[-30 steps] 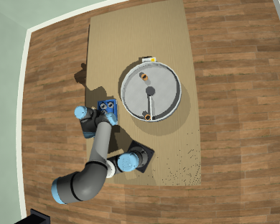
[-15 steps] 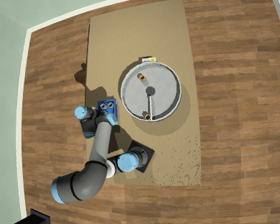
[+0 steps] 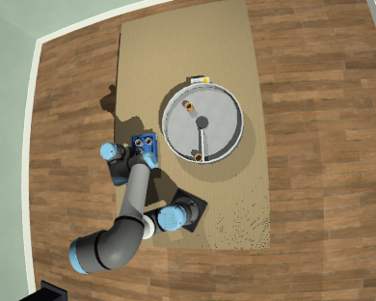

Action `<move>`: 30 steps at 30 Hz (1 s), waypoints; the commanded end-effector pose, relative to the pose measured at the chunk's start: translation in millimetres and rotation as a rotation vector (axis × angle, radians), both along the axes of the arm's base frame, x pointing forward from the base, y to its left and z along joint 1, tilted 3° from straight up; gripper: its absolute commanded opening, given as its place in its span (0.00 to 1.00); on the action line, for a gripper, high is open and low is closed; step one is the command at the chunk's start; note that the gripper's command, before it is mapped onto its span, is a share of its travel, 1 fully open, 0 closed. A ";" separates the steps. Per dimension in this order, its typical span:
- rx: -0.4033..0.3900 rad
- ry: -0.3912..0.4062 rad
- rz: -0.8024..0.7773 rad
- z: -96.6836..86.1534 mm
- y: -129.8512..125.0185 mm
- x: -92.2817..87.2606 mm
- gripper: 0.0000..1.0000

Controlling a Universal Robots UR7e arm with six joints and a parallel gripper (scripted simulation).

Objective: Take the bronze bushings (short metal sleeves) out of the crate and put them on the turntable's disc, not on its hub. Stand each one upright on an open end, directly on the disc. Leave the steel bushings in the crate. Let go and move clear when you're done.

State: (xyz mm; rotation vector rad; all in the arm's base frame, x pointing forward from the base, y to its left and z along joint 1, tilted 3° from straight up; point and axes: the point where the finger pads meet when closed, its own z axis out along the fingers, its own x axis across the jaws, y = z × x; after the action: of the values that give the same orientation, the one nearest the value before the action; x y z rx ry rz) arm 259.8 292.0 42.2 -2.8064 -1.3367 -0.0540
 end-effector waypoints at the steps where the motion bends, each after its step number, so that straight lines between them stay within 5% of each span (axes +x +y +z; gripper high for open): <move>1: 0.001 -0.001 0.000 0.4 0.2 0.3 0.36; 3: 0.001 -0.001 0.000 0.4 0.2 0.3 0.36; 4: 0.001 -0.001 0.000 0.4 0.2 0.3 0.00; 30: 0.001 -0.001 0.000 0.4 0.2 0.3 0.00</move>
State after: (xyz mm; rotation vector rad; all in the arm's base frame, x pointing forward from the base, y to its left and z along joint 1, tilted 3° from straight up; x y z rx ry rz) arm 259.8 292.0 42.2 -2.8064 -1.3367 -0.0540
